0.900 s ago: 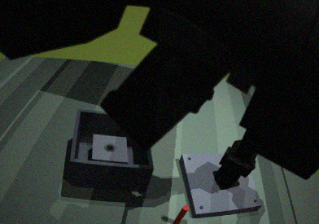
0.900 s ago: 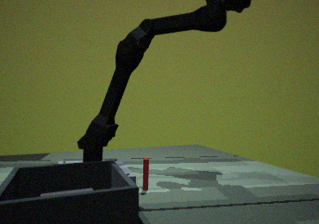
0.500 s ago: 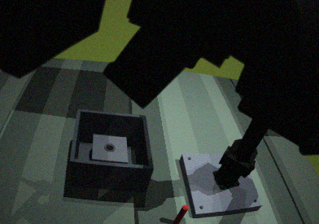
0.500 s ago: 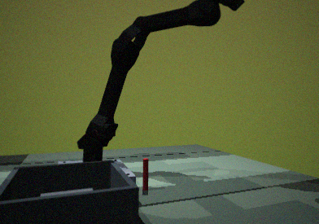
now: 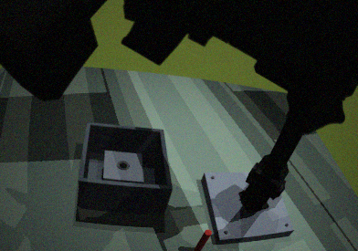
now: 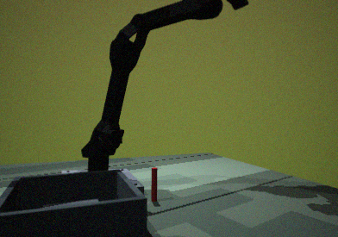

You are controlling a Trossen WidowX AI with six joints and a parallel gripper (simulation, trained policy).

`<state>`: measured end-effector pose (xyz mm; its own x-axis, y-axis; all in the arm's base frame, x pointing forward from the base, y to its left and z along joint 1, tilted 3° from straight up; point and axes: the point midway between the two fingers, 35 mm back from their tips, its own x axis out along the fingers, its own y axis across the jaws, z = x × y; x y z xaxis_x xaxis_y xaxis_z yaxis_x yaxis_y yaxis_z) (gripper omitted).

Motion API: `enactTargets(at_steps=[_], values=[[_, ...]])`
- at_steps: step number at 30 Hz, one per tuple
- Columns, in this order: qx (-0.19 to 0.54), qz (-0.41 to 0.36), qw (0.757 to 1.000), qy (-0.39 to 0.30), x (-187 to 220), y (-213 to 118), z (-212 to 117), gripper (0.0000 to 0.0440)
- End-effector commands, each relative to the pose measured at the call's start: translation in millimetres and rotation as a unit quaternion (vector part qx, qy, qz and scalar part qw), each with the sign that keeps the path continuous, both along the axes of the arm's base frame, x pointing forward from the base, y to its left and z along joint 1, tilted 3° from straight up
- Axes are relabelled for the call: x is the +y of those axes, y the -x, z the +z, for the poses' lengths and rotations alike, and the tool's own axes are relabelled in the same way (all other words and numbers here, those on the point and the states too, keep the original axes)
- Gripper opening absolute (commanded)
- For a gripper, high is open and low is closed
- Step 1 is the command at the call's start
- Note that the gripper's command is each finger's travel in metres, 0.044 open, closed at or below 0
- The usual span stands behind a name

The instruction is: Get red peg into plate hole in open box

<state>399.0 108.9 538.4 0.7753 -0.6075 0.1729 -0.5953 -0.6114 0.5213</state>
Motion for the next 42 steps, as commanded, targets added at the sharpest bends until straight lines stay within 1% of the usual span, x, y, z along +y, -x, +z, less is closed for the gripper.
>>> enactTargets(at_steps=[1,6,11,16,21,26,31,36,42], values=[[0.05,0.002,0.997,0.056,-5.8,-4.7,-5.0,0.044],[0.111,0.007,0.987,0.118,-11.8,-9.0,-13.8,0.044],[0.172,0.017,0.969,0.176,-17.4,-11.9,-25.6,0.044],[0.234,0.03,0.944,0.23,-22.7,-12.9,-40.3,0.044],[0.294,0.049,0.913,0.28,-27.4,-11.5,-57.7,0.044],[0.352,0.073,0.874,0.326,-31.1,-7.4,-77.4,0.044],[0.407,0.102,0.83,0.368,-33.4,-0.2,-99.3,0.044],[0.456,0.136,0.78,0.405,-33.7,9.7,-123.1,0.044],[0.508,0.183,0.714,0.445,-31.2,24.8,-154.4,0.044]])
